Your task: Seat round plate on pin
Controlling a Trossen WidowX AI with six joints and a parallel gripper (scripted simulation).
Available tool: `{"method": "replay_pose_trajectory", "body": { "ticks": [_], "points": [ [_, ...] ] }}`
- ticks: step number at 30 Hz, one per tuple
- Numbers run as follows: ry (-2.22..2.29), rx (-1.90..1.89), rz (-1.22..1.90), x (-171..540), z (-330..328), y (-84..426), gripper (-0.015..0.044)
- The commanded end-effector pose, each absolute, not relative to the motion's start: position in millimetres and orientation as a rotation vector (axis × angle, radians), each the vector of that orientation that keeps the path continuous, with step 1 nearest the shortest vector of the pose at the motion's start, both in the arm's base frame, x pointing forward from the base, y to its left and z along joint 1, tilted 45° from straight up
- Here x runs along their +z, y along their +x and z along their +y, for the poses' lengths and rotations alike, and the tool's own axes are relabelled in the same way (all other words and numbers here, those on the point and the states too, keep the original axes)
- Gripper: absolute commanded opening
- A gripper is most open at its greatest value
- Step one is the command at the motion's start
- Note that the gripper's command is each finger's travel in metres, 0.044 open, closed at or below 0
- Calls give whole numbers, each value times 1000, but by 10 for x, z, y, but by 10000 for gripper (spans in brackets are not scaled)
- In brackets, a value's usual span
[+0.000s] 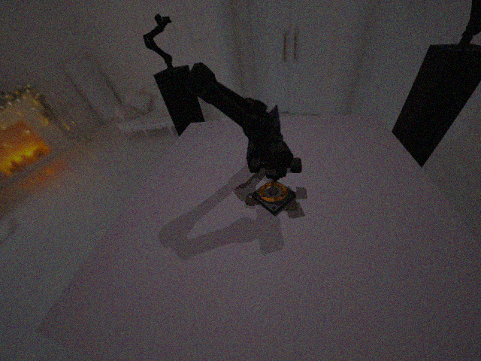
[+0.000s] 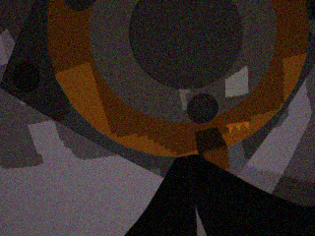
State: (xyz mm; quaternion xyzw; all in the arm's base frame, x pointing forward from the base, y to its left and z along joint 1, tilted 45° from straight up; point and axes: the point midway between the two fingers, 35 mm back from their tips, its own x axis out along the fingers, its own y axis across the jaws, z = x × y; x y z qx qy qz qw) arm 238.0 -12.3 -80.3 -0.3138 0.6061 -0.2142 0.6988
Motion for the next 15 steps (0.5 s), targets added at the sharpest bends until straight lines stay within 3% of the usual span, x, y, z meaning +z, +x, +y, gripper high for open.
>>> {"method": "replay_pose_trajectory", "body": {
  "ticks": [1, 15],
  "points": [
    [-705, -490, 1349, -769, -184, 2371, 0],
    [-706, -491, 1349, -677, -272, 2393, 0]
  ]
}}
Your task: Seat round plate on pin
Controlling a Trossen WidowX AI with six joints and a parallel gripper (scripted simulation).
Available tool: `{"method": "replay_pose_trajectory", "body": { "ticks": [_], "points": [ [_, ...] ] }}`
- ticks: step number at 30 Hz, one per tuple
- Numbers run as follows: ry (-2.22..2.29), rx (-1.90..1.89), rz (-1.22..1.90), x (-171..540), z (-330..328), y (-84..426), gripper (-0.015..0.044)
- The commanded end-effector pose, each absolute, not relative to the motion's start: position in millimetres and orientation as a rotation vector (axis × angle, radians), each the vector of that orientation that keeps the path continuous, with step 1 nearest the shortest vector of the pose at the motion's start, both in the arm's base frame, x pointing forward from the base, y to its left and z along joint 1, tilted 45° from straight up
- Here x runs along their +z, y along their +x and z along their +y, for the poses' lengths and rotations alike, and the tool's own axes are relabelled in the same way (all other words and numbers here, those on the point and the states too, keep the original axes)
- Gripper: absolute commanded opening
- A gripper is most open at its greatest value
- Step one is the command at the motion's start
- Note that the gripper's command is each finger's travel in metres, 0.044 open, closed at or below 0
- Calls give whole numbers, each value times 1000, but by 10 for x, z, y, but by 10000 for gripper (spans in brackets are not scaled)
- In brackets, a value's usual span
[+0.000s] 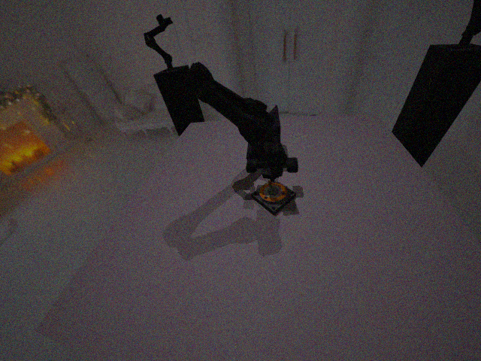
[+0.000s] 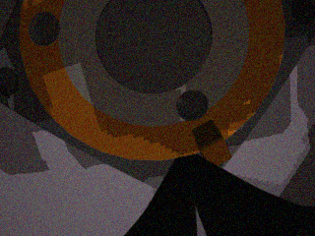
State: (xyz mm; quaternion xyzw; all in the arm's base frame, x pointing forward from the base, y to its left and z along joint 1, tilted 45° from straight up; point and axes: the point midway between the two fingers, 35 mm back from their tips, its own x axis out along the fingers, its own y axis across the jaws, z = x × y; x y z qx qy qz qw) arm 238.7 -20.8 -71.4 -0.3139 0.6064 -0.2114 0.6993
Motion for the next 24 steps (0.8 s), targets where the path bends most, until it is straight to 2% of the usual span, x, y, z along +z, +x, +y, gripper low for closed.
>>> {"method": "replay_pose_trajectory", "body": {
  "ticks": [1, 24],
  "points": [
    [-706, -491, 1349, -669, -278, 2396, 0],
    [-706, -491, 1348, -586, -349, 2450, 0]
  ]
}}
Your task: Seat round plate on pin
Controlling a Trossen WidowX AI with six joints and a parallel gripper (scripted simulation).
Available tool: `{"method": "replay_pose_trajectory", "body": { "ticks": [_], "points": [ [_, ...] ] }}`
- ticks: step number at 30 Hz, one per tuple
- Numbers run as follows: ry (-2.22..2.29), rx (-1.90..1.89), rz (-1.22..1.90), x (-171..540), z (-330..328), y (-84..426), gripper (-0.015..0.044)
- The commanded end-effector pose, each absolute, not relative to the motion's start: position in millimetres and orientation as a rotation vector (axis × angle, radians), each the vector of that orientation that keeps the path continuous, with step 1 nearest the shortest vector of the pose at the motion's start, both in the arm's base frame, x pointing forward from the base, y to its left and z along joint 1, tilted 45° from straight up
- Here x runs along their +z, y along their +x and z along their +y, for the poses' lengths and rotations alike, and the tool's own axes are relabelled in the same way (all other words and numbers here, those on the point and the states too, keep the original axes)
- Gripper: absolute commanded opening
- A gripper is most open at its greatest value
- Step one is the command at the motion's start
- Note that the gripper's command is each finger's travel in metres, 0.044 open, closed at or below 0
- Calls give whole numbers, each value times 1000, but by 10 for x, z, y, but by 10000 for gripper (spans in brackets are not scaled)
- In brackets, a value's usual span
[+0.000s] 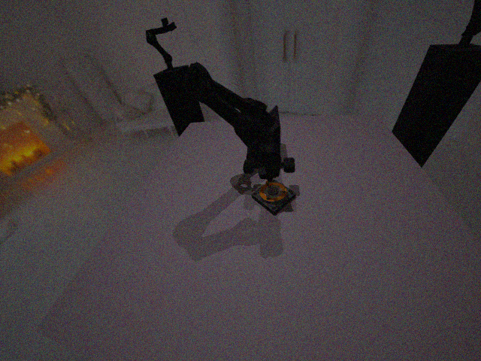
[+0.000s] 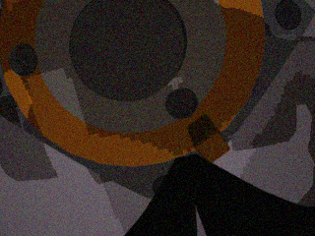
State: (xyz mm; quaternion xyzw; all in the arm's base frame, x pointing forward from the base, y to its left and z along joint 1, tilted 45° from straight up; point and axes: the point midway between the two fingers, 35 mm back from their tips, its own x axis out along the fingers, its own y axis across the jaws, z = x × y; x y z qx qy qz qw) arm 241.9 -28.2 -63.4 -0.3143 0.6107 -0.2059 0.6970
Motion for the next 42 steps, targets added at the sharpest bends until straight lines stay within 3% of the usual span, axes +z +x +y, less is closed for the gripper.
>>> {"method": "replay_pose_trajectory", "body": {
  "ticks": [1, 42],
  "points": [
    [-706, -491, 1348, -585, -350, 2450, 0],
    [-706, -492, 1347, -397, -445, 2699, 0]
  ]
}}
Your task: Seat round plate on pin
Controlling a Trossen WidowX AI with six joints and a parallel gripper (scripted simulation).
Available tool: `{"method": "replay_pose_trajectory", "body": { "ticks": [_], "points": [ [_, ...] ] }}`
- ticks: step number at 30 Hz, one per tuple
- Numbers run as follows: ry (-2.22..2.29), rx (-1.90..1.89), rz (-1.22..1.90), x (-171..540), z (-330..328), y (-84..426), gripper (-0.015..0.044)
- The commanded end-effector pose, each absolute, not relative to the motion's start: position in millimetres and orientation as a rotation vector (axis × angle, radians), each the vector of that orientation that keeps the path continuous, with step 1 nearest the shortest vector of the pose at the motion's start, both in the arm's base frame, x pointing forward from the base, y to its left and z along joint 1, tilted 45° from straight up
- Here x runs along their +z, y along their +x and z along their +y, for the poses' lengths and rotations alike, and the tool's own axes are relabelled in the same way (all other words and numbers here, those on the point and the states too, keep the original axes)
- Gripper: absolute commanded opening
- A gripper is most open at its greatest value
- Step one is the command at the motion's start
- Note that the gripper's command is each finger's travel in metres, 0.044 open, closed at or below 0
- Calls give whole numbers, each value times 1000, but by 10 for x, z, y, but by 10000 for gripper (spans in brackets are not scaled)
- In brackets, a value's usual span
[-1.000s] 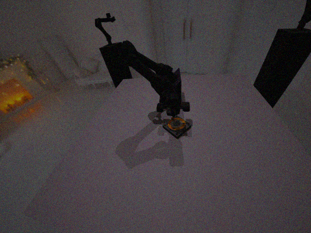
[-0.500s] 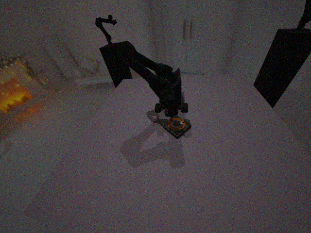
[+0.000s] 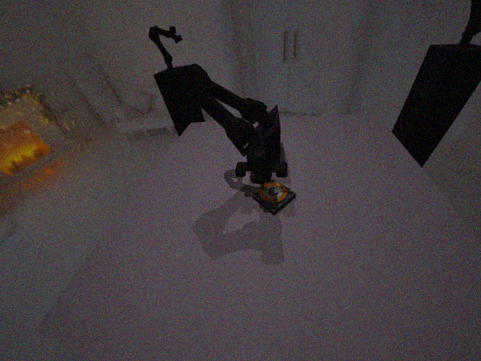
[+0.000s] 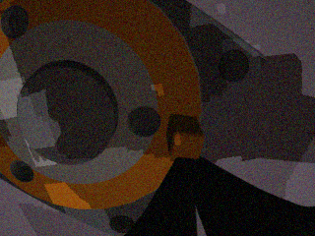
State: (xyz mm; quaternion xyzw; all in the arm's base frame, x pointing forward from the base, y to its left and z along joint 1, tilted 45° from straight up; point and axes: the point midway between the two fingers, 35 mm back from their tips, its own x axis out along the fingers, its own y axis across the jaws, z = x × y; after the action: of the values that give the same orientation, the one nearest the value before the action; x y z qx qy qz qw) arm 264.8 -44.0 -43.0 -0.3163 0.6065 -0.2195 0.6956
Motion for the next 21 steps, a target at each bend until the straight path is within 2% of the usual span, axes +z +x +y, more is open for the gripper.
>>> {"method": "replay_pose_trajectory", "body": {
  "ticks": [1, 21],
  "points": [
    [-706, -492, 1347, -389, -447, 2712, 0],
    [-706, -492, 1346, -327, -425, 2945, 0]
  ]
}}
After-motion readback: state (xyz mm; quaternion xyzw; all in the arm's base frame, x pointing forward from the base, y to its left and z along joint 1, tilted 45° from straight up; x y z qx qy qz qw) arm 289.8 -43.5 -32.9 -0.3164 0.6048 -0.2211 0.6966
